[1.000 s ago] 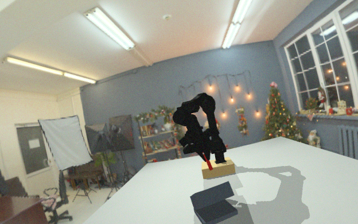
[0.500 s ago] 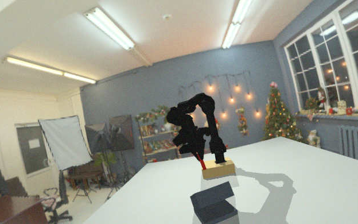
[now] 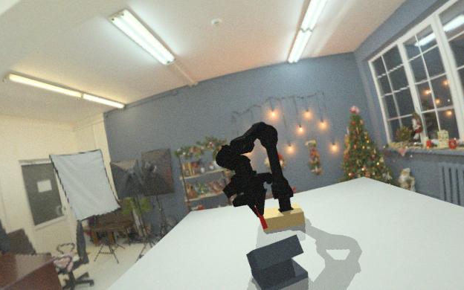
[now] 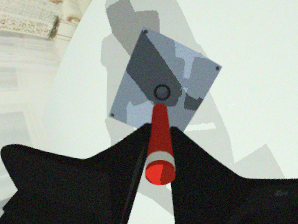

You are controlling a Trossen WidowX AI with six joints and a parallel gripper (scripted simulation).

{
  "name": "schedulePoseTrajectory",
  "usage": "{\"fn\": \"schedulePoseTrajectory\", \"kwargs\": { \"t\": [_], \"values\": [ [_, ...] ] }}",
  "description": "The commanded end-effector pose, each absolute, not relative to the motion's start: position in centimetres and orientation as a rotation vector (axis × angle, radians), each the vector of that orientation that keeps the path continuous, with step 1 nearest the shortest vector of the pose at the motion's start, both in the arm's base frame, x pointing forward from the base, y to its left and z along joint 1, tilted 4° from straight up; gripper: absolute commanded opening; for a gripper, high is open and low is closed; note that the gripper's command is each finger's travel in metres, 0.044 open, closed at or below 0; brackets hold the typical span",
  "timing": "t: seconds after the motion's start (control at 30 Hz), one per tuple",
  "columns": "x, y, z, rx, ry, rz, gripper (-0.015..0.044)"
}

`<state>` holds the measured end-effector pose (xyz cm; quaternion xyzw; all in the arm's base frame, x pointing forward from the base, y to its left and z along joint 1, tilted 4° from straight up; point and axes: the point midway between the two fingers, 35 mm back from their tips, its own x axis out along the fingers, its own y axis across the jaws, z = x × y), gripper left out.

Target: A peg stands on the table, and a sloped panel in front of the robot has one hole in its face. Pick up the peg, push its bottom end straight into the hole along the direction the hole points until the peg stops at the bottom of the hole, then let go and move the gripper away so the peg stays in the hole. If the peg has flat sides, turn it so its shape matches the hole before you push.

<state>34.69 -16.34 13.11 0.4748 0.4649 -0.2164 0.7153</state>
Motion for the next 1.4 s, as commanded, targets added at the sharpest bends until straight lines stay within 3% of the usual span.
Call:
{"fn": "schedulePoseTrajectory", "kwargs": {
  "t": [0.0,1.37],
  "values": [
    [35.1,-16.4,12.3,1.065,1.025,-0.483,0.0],
    [36.8,-16.2,9.4,1.067,1.011,-0.476,0.0]
  ]
}}
